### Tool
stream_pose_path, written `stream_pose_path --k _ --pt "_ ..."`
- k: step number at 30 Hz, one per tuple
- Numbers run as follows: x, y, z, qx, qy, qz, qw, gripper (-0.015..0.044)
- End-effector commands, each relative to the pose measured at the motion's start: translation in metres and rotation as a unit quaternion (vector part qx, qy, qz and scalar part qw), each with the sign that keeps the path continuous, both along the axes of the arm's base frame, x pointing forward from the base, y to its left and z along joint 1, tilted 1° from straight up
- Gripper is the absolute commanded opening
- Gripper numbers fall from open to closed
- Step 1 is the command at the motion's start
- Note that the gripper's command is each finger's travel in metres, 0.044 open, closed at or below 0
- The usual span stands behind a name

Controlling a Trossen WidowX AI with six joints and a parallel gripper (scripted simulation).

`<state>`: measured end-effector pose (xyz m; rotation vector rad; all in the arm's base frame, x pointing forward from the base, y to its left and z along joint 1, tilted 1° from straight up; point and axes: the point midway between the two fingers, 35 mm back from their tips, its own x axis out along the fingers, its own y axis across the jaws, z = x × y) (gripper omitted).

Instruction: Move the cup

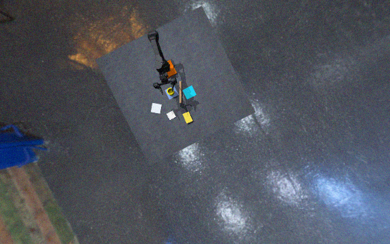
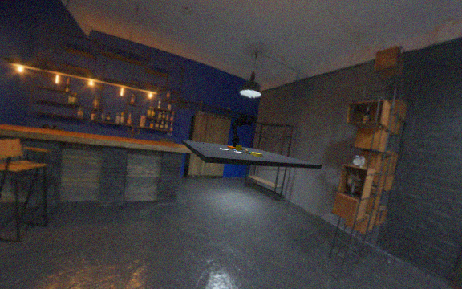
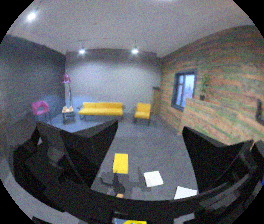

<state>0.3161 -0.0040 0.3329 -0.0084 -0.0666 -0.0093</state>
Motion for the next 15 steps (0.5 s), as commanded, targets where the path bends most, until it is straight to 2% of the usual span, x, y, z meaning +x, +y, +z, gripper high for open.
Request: stream_pose_path --k 1,3,5,9,15 --pt "0.002 0.000 -0.003 -0.007 0.009 -0.001 1.000 0.0374" --pt "0.012 -0.001 -0.029 -0.060 0.079 -0.001 0.995 0.0321" --pt "0.019 -0.002 -0.070 -0.142 0.186 0.013 0.972 0.0269" --pt "0.010 -0.004 -0.140 -0.282 0.371 0.088 0.881 0.0166" --pt "-0.028 -0.006 -0.195 -0.388 0.520 0.228 0.726 0.0166"
